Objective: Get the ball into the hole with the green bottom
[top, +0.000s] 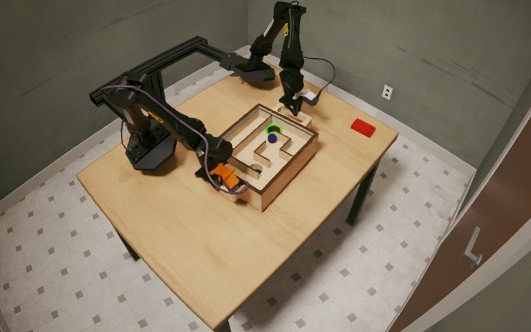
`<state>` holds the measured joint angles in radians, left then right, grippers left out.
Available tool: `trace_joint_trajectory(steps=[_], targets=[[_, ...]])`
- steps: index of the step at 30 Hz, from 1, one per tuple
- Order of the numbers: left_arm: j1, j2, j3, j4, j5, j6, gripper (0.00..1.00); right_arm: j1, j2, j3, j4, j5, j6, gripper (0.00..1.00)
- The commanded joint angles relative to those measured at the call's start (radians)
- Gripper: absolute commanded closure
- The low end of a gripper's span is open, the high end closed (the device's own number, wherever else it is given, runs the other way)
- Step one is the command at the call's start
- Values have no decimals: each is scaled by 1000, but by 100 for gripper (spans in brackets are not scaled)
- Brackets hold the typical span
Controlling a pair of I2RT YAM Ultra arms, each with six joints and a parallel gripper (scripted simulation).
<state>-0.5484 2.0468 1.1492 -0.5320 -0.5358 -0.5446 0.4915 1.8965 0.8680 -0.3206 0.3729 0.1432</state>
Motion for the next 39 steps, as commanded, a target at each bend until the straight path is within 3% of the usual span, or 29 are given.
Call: trace_joint_trajectory(steps=[1, 3, 5, 8, 12, 13, 27, 29, 32, 39], targets=[[-47, -75, 45, 92, -43, 11, 100, 52, -81, 57, 88, 25, -8, 100], [-48, -61, 60, 53, -47, 0, 100, 46, -76, 62, 85, -6, -16, 100], [-28, -64, 59, 83, 30, 34, 100, 62, -21, 88, -21, 49, 35, 100], [-27, -63, 58, 77, -11, 20, 100, 59, -50, 86, 37, 31, 25, 100], [34, -58, 52, 123, 81, 66, 100, 94, -8, 160, -125, 91, 75, 100], [28, -51, -17, 177, 69, 68, 100, 103, -45, 152, -82, 105, 75, 100], [5, -44, 21, 121, 53, 16, 100, 104, -59, 169, -91, 67, 68, 100], [4, -57, 3, 172, 50, 22, 100, 110, -69, 155, -64, 93, 72, 100], [-17, -53, 22, 104, 2, -11, 100, 84, -53, 58, 3, 32, 17, 100], [-59, -53, 54, 39, -54, -32, 100, 46, -78, 53, 83, -10, -14, 100]])
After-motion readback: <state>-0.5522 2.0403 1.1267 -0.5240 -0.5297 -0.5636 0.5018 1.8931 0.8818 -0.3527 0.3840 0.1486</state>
